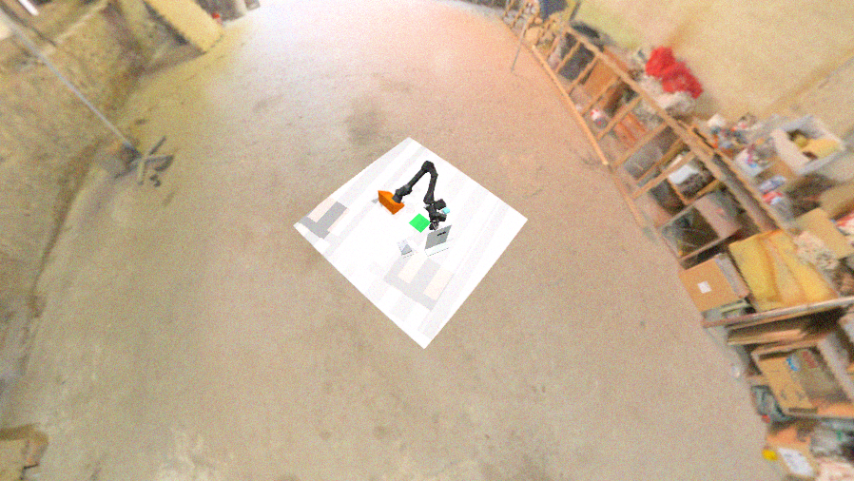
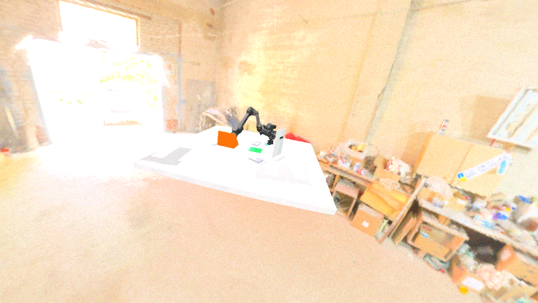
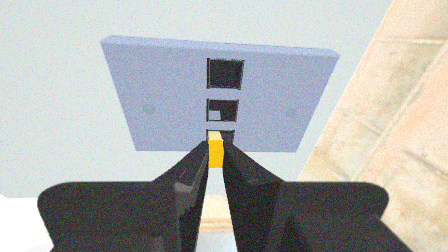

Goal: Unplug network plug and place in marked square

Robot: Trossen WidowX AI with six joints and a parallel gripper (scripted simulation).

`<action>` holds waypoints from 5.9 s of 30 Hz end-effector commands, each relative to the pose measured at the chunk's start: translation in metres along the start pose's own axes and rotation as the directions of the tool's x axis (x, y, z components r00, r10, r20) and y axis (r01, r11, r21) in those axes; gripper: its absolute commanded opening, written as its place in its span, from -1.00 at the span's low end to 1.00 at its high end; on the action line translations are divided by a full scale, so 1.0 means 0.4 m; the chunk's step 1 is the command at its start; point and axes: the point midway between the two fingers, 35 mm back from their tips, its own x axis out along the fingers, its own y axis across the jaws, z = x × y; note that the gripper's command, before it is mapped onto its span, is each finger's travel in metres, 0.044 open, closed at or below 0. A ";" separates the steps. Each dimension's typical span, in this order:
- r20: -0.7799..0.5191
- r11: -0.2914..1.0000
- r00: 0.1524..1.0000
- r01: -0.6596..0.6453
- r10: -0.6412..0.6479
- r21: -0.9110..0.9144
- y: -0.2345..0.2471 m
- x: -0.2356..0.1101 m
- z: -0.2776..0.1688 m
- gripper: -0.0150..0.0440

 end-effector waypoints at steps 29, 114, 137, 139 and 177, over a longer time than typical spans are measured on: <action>0.004 1.000 1.000 -0.004 0.004 -0.003 0.001 -0.043 -0.011 -0.49; 0.003 1.000 1.000 -0.006 0.006 -0.004 0.001 -0.147 -0.032 -0.49; 0.003 1.000 1.000 -0.009 0.009 -0.006 -0.083 -0.178 -0.041 -0.49; 0.003 1.000 1.000 -0.008 0.008 -0.006 -0.098 -0.184 -0.043 -0.49; 0.020 0.694 0.770 -0.564 0.638 -0.449 0.094 -0.255 -0.213 -0.49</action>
